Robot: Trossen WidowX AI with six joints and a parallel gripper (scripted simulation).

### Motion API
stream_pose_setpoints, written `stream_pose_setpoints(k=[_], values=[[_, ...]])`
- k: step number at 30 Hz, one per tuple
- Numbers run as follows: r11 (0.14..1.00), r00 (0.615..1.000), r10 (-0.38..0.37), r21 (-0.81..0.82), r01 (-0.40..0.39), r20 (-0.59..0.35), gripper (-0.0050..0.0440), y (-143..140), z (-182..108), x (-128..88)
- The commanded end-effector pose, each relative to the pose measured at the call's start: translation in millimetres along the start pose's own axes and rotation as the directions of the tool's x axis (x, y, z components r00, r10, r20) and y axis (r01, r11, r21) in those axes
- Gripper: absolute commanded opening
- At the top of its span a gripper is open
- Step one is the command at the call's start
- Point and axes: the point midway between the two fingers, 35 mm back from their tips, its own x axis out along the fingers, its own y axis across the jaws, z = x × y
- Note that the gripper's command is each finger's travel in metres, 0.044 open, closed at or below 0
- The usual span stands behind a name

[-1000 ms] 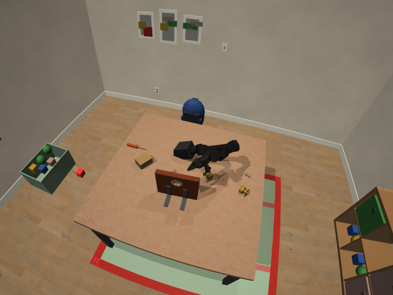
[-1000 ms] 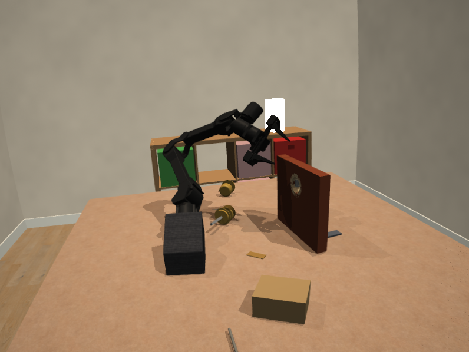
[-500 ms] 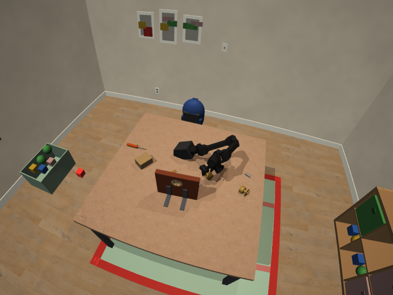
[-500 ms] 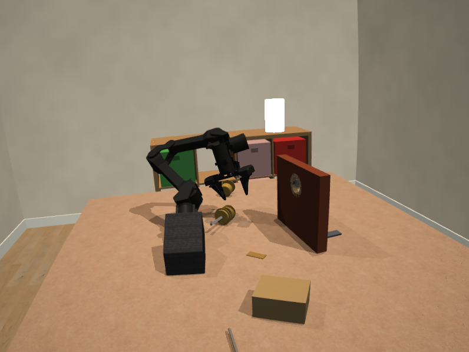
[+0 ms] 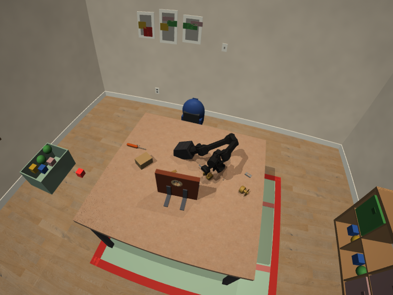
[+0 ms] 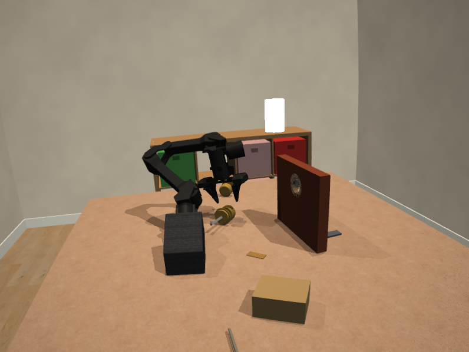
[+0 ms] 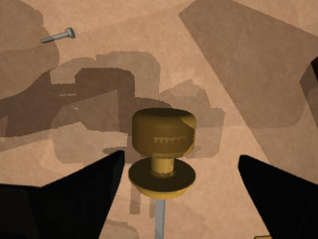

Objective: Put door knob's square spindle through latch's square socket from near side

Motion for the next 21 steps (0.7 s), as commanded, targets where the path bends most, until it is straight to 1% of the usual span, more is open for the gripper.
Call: stream_pose_setpoints(k=[1,15,21], values=[[1.0,1.0,0.0,0.0,0.0,0.0,0.0344,0.0,0.0,0.0],[1.0,1.0,0.0,0.0,0.0,0.0,0.0008,0.0,0.0,0.0],[1.0,1.0,0.0,0.0,0.0,0.0,0.0,0.0,0.0,0.0]])
